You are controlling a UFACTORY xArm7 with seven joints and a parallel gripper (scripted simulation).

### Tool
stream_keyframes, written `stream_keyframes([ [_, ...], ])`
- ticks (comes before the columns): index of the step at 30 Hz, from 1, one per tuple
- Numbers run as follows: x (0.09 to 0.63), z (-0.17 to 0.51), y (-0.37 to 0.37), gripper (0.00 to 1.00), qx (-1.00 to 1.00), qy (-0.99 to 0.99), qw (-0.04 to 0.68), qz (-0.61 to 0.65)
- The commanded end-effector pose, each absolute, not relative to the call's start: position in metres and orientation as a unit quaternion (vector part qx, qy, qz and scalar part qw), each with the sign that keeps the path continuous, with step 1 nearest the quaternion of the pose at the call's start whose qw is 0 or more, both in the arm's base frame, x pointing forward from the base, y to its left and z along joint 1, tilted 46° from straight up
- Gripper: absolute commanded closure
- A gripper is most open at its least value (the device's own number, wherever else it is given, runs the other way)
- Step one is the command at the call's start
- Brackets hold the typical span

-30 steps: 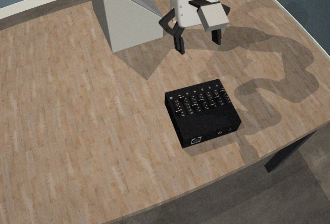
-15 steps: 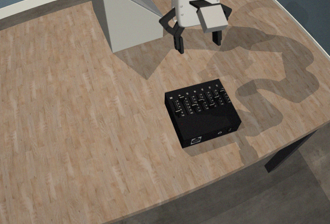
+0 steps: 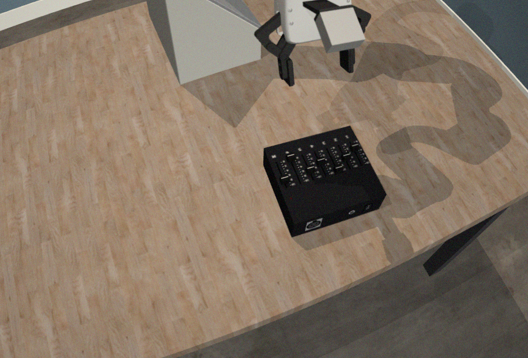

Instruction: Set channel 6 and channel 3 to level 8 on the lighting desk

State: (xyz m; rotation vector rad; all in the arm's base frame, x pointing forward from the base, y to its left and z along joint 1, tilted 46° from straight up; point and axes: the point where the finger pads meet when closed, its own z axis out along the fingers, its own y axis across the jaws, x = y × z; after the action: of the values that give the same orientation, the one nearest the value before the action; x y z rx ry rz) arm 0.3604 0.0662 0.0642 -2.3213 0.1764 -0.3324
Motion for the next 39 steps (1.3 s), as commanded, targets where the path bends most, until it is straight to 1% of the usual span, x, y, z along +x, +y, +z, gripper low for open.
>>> stream_keyframes([
  [1,0.362,0.065,0.065,0.00,-0.911,0.070,0.384,-0.132],
  [23,0.363,0.067,0.064,0.00,-0.913,0.056,0.381,-0.138],
  [29,0.376,0.087,0.061,0.00,-0.916,-0.053,0.355,-0.181],
  [31,0.376,0.087,0.061,0.00,-0.916,-0.053,0.355,-0.181],
  [34,0.388,0.107,0.060,0.00,-0.905,-0.156,0.328,-0.221],
  [39,0.411,0.156,0.060,0.00,-0.879,-0.267,0.295,-0.263],
])
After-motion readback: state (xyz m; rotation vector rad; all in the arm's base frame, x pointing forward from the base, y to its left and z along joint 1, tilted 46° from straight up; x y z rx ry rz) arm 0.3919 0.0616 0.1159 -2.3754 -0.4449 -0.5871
